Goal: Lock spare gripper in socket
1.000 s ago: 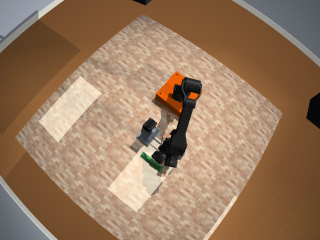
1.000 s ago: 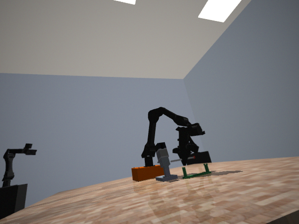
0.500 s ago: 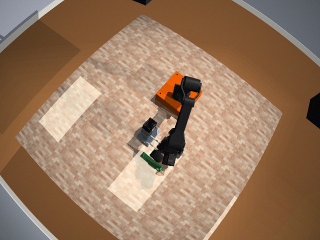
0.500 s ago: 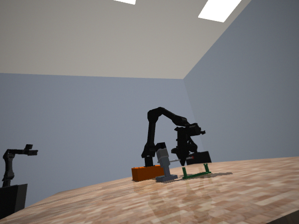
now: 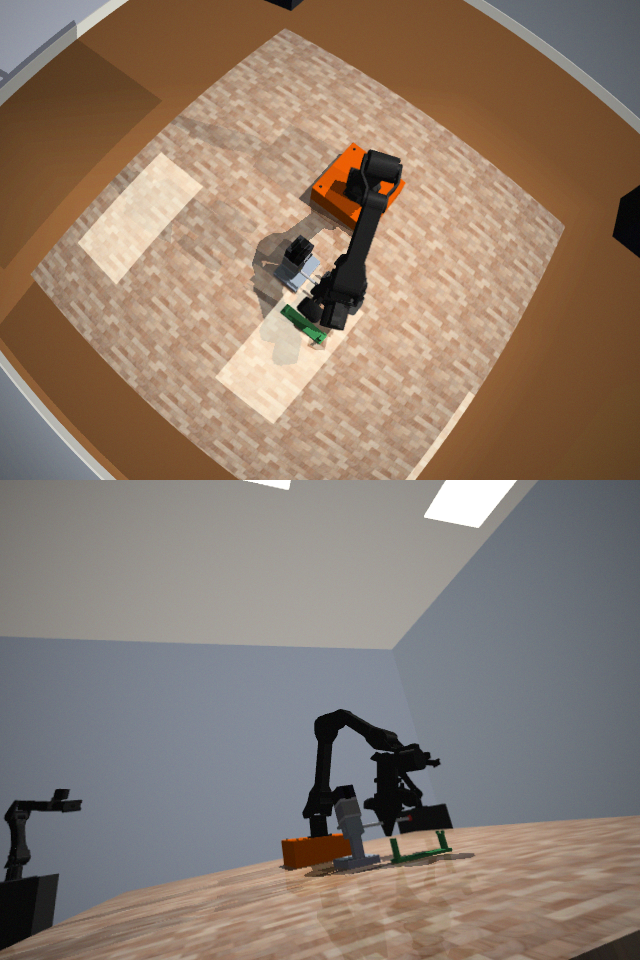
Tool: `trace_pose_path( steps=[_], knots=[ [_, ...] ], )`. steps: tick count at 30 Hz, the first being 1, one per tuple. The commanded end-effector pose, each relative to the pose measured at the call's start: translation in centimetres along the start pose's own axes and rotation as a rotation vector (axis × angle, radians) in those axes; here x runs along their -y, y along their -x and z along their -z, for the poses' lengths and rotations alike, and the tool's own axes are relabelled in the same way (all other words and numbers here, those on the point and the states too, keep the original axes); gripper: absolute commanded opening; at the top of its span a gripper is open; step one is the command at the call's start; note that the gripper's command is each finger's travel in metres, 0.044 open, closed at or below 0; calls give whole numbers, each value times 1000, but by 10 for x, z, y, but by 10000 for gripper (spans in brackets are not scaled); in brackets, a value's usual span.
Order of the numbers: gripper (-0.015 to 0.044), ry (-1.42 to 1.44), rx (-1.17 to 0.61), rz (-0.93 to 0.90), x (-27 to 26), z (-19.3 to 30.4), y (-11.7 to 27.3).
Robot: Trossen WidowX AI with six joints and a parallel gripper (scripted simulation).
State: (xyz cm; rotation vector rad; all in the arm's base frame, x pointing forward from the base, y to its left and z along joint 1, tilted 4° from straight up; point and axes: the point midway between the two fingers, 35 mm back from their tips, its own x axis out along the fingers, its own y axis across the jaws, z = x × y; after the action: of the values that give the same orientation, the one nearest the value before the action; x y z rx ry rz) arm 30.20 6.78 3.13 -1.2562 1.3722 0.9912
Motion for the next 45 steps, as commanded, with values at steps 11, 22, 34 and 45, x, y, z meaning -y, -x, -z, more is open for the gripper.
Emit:
trace_pose_path(
  steps=[11, 22, 34, 45],
  knots=[
    [0, 2, 1, 0, 2, 9, -2],
    [0, 2, 1, 0, 1, 16, -4],
    [0, 2, 1, 0, 1, 22, -6],
    [0, 3, 1, -2, 1, 29, -8]
  ],
)
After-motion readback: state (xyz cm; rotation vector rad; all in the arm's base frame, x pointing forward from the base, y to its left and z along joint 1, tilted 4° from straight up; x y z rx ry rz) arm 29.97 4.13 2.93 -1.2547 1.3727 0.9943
